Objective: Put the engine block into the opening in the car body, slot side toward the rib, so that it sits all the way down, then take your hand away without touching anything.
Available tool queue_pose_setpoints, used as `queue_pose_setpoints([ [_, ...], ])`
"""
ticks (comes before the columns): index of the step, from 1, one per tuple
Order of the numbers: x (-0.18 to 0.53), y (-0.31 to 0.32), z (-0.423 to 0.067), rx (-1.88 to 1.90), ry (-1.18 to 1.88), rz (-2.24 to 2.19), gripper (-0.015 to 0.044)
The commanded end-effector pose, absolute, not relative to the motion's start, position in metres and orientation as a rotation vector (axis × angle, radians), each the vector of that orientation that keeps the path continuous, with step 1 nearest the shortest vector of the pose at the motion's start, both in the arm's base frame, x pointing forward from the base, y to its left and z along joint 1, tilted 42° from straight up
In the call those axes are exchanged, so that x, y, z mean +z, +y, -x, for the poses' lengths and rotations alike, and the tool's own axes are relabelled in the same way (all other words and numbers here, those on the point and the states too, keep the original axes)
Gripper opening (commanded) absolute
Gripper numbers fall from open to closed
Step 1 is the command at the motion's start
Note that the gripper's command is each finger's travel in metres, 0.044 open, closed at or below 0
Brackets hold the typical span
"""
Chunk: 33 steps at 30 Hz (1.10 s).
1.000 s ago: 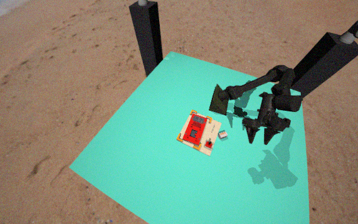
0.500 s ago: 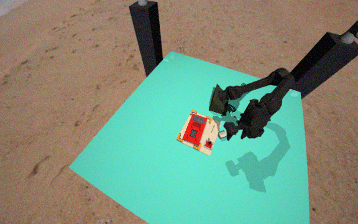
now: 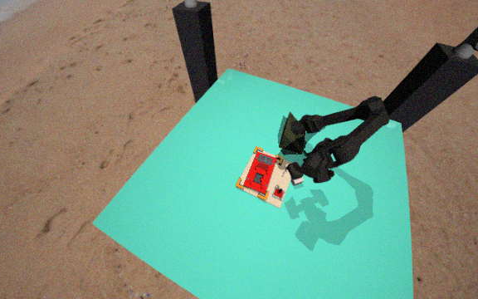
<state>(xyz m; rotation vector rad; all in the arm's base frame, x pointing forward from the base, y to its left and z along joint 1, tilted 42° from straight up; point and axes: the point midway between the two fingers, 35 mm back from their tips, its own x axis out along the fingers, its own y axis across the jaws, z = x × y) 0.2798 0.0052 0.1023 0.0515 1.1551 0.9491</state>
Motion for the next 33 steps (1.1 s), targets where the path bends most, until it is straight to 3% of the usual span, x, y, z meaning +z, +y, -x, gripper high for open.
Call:
queue_pose_setpoints([
  [1,0.098,0.006,-0.273,0.986,1.177,-0.045,0.044],
  [33,0.047,0.054,-0.276,0.988,1.174,-0.046,0.044],
])
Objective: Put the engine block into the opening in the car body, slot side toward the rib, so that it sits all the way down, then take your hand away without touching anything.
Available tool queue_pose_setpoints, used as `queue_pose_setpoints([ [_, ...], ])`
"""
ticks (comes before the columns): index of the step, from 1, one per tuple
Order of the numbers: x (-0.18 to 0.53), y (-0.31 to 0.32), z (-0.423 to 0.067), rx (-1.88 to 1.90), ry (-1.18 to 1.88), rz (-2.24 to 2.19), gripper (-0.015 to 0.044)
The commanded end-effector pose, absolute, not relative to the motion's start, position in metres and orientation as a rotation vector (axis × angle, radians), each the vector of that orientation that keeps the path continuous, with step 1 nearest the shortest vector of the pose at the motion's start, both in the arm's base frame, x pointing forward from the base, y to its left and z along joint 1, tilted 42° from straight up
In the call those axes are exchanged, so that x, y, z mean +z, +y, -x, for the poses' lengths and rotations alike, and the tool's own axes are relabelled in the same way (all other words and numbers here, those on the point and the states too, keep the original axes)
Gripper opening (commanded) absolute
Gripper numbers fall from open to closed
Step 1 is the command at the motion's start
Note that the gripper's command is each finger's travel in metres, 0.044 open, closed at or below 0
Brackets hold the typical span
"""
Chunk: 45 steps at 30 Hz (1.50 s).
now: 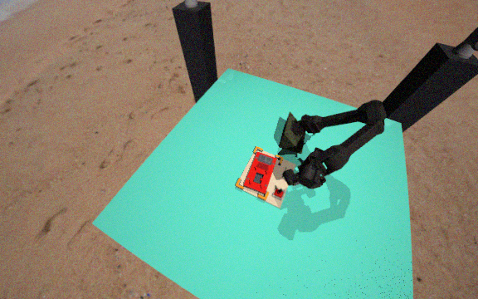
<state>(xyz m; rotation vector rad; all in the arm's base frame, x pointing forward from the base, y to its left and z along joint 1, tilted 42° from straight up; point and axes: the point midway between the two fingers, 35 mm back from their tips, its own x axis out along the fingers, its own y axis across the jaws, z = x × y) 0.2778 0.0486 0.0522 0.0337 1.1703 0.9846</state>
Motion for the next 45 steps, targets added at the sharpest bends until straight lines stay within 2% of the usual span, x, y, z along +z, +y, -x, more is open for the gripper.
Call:
queue_pose_setpoints([
  [1,0.046,0.055,-0.276,0.988,1.174,-0.046,0.044],
  [13,0.034,0.067,-0.276,0.989,1.173,-0.048,0.044],
  [21,0.034,0.067,-0.276,0.989,1.173,-0.048,0.023],
  [29,0.034,0.067,-0.276,0.989,1.173,-0.048,0.0177],
  [36,0.043,0.058,-0.28,0.986,1.175,-0.045,0.0],
  [45,0.064,0.039,-0.285,0.976,1.178,-0.05,0.0],
])
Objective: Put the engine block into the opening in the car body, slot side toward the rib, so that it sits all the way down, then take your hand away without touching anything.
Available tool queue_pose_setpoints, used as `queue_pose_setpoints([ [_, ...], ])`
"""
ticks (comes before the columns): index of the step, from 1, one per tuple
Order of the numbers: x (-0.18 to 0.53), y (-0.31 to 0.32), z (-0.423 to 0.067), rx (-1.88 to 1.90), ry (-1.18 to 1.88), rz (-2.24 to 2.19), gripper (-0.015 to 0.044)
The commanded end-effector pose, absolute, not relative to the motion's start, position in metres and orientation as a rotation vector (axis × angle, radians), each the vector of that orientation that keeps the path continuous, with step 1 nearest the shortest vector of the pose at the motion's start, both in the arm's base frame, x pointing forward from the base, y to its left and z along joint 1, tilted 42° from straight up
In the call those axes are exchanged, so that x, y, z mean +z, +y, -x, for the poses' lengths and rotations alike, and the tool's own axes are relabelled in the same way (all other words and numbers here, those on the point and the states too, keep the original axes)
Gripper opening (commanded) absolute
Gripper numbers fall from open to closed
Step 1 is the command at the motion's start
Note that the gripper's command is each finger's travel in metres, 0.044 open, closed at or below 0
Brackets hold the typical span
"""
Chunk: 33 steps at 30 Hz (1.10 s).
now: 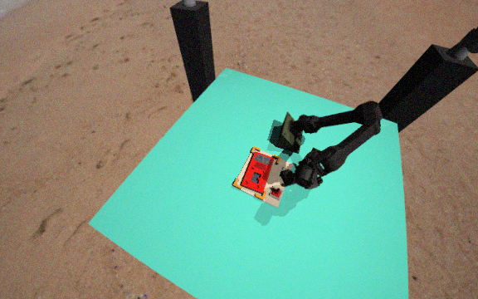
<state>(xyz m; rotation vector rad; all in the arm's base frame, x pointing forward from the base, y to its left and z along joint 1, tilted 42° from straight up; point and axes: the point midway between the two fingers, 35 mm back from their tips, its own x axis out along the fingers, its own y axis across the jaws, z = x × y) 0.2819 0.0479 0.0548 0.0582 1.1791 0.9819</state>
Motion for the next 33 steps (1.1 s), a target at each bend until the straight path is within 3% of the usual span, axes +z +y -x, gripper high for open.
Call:
queue_pose_setpoints([
  [1,0.066,0.037,-0.285,0.974,1.179,-0.051,0.0],
  [33,0.125,-0.006,-0.282,0.986,1.177,-0.044,0.0],
])
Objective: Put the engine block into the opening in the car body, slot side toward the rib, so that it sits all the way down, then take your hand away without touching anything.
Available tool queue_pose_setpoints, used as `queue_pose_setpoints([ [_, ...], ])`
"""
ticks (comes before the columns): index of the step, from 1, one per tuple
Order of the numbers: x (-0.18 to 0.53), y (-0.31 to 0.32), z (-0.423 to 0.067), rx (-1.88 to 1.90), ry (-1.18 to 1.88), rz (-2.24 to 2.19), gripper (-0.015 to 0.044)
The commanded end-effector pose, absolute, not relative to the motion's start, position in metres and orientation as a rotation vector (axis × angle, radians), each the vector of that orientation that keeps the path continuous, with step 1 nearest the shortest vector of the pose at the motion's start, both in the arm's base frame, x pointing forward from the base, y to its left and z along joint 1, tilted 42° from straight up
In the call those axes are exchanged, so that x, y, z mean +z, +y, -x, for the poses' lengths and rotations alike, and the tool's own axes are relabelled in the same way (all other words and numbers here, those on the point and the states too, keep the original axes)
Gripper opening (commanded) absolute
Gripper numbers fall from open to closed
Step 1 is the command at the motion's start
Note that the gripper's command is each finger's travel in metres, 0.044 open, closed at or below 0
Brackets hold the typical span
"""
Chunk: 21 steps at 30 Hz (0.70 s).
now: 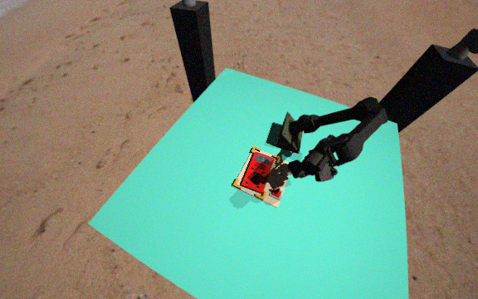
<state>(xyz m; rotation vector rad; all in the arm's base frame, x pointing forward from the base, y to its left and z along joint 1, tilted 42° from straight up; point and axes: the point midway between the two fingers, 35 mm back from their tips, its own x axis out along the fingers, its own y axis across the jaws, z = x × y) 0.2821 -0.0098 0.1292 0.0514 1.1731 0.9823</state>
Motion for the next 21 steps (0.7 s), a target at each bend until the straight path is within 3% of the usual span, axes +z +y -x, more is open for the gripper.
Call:
queue_pose_setpoints([
  [1,0.1203,-0.0019,-0.2822,0.986,1.177,-0.045,0.0],
  [13,0.1205,-0.0032,-0.2815,0.979,1.128,-0.071,0.0],
  [21,0.1151,-0.0056,-0.2766,0.947,0.934,-0.176,0.0],
])
